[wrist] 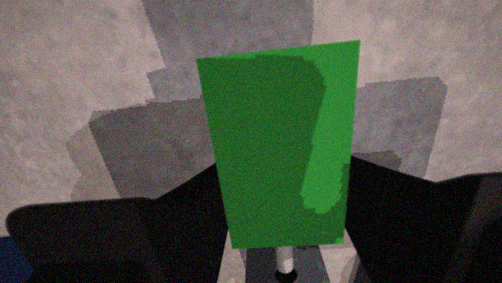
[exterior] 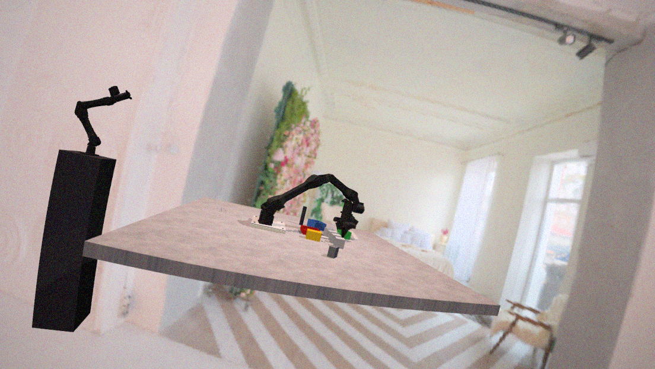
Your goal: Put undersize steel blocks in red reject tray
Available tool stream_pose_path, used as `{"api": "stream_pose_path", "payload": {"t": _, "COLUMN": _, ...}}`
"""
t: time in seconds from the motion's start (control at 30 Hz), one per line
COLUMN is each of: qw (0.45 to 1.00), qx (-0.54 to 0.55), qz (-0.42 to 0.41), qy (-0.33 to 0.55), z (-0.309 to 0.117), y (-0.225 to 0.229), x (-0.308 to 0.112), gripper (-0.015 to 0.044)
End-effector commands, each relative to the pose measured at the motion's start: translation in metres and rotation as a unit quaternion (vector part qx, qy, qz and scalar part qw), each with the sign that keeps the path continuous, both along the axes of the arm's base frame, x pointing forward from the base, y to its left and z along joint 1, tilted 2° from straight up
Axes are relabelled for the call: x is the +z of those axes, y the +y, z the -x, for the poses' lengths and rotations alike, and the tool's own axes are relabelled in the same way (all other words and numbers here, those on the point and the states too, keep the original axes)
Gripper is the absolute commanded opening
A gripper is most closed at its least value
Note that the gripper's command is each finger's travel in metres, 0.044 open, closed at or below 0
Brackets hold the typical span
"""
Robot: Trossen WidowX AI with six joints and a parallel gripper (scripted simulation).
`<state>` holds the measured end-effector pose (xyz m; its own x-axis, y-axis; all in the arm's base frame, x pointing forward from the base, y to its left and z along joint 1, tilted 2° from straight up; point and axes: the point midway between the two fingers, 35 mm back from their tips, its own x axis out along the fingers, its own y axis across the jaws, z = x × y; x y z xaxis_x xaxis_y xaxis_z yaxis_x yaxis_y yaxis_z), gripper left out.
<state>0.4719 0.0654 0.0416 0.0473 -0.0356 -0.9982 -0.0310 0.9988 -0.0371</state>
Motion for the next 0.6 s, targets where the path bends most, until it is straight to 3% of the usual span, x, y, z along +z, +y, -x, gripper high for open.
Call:
{"api": "stream_pose_path", "payload": {"t": 0.0, "qw": 1.000, "qx": 0.001, "qz": -0.001, "qy": -0.010, "z": -0.0050, "y": 0.0003, "x": 0.0075, "gripper": 0.0000}}
{"api": "stream_pose_path", "payload": {"t": 0.57, "qw": 1.000, "qx": 0.001, "qz": -0.001, "qy": -0.010, "z": -0.0061, "y": 0.0003, "x": 0.0094, "gripper": 0.0000}}
